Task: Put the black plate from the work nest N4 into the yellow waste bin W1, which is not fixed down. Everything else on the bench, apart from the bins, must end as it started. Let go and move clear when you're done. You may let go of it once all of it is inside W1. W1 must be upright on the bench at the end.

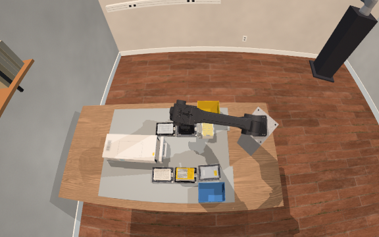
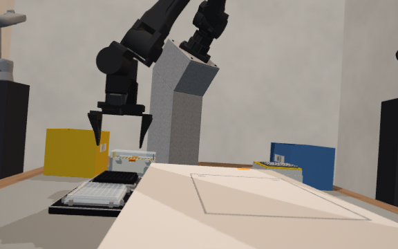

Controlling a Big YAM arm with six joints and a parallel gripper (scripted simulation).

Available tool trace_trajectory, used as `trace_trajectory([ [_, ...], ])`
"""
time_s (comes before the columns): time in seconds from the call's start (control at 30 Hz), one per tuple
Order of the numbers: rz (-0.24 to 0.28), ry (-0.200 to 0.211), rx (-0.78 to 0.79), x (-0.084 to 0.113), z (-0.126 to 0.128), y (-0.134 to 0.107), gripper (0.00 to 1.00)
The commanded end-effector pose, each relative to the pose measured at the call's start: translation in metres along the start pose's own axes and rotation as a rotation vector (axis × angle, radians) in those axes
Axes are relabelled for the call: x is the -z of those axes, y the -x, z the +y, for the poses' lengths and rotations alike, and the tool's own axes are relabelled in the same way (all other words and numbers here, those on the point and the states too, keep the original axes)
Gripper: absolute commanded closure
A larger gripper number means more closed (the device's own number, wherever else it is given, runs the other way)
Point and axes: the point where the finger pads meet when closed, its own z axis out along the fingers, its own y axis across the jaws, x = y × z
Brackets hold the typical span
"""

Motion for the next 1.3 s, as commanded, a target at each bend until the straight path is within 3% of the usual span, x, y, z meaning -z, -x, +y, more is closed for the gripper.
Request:
trace_trajectory([
  [0.0, -0.003, 0.001, 0.008, -0.013, 0.004, 0.004, 0.0],
  [1.27, -0.001, 0.001, 0.006, -0.056, 0.004, 0.002, 0.0],
])
